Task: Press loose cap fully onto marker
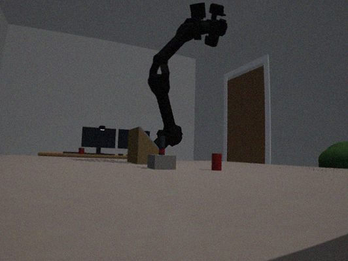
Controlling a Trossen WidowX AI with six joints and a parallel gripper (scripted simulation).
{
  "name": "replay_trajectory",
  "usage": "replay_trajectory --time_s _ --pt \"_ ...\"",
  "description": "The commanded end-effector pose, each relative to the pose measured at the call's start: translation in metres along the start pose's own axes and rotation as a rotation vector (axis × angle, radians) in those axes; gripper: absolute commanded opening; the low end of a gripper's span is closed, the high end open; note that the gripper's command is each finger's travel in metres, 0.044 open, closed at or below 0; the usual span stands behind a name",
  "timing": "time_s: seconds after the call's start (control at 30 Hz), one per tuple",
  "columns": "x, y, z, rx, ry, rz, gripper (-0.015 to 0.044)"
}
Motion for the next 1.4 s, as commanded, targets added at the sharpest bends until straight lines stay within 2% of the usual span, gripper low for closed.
replay_trajectory --time_s 0.0,0.17,0.47,0.77,1.07,1.37 --pt "0.0 -0.001 0.001 0.003 -0.001 -0.005 0.0374" --pt "0.011 -0.026 0.021 0.079 -0.023 -0.131 0.0254" --pt "0.022 -0.123 0.071 0.389 -0.024 -0.498 0.0254" --pt "0.012 -0.186 0.09 0.599 -0.009 -0.719 0.0254" --pt "-0.026 -0.284 0.106 0.975 0.071 -1.127 0.0254" --pt "-0.122 -0.373 0.082 1.488 0.25 -1.427 0.0254"
Point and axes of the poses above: the point midway between the two fingers, 35 mm back from their tips, its own z axis out along the fingers, its own y axis across the jaws, x = y × z, the point moved 4 cm from there along -z, back along the fingers, and after that the axes turned 14 degrees about -z, right-handed, at the moved point
